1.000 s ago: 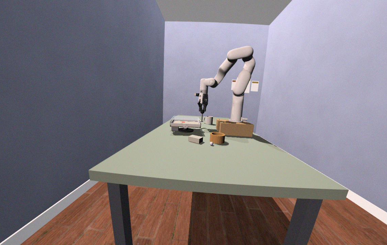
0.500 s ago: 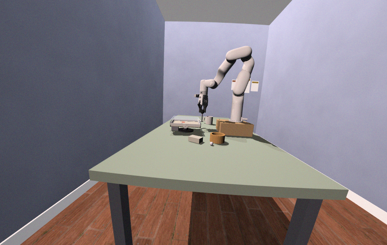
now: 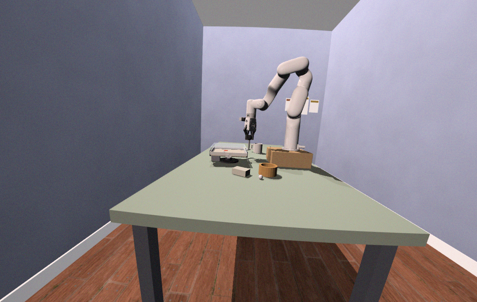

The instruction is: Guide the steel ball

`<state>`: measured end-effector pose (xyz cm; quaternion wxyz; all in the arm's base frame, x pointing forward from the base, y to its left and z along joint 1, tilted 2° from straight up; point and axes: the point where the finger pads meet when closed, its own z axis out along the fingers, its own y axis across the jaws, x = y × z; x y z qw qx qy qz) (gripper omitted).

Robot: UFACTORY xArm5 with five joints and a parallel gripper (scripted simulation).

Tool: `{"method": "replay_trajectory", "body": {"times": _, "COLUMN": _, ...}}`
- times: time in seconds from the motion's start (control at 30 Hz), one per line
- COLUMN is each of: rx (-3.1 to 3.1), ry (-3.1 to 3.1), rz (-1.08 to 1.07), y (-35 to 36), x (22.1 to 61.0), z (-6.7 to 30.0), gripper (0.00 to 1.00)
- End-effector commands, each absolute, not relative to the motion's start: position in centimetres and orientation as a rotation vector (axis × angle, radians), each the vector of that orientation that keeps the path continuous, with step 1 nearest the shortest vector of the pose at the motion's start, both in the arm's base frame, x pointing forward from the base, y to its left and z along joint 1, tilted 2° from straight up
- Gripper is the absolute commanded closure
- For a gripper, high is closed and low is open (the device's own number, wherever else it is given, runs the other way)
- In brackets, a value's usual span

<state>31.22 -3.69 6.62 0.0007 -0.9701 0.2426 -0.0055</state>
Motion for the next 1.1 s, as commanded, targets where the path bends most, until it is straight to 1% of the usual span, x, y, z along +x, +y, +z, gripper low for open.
{"method": "replay_trajectory", "body": {"times": 0.0, "rx": -3.046, "ry": 0.762, "rz": -0.022, "y": -3.71, "x": 31.35, "z": 6.60, "gripper": 0.38}}
{"method": "replay_trajectory", "body": {"times": 0.73, "rx": -3.046, "ry": 0.762, "rz": -0.022, "y": -3.71, "x": 31.35, "z": 6.48, "gripper": 0.38}}
{"method": "replay_trajectory", "body": {"times": 0.77, "rx": -3.046, "ry": 0.762, "rz": -0.022, "y": -3.71, "x": 31.35, "z": 6.48, "gripper": 1.00}}
{"method": "replay_trajectory", "body": {"times": 1.07, "rx": -3.046, "ry": 0.762, "rz": -0.022, "y": -3.71, "x": 31.35, "z": 6.48, "gripper": 1.00}}
